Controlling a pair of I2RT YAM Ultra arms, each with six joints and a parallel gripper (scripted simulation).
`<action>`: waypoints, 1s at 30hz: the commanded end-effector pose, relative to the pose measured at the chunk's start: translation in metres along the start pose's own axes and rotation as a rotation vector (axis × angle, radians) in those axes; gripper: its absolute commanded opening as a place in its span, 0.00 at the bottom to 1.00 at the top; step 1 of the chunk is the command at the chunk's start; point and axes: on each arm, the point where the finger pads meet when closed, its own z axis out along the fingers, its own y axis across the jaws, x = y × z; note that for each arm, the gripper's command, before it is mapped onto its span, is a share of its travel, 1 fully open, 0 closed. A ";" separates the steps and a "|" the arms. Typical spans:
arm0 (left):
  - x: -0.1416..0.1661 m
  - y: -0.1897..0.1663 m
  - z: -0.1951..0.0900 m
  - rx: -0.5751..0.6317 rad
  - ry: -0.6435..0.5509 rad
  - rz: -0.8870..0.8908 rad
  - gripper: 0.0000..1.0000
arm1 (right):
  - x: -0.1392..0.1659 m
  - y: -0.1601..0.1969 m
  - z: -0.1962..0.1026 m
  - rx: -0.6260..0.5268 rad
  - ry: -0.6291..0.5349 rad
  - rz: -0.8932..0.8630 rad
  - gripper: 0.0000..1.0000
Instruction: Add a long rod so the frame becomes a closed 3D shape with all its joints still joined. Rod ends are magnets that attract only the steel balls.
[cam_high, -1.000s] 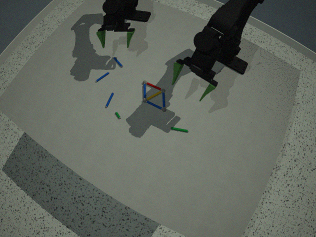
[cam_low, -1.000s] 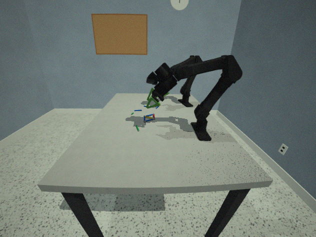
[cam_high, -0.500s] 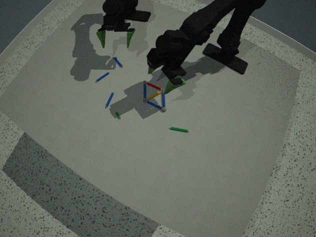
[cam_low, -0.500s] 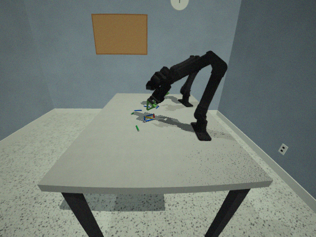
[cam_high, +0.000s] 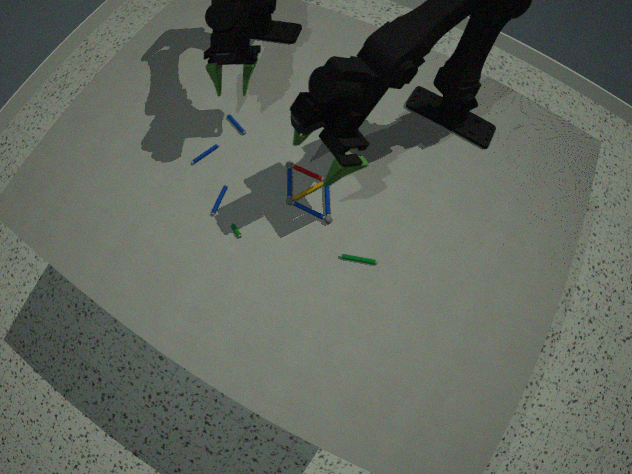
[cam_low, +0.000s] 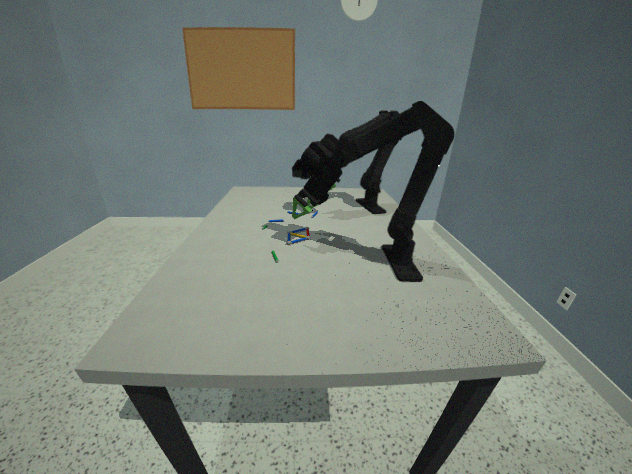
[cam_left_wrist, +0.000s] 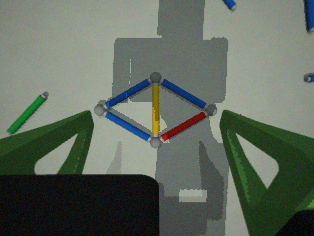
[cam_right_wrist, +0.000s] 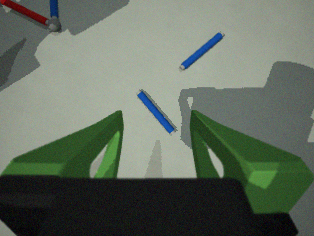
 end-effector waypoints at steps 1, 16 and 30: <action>-0.008 -0.007 -0.014 0.010 -0.054 0.023 1.00 | 0.008 -0.001 0.004 -0.007 0.081 -0.101 0.43; 0.040 -0.077 -0.116 0.213 -0.386 0.213 1.00 | 0.029 0.000 0.046 -0.189 0.493 -0.606 0.33; 0.073 -0.100 -0.155 0.379 -0.628 0.286 1.00 | 0.030 0.000 0.063 -0.235 0.554 -0.670 0.33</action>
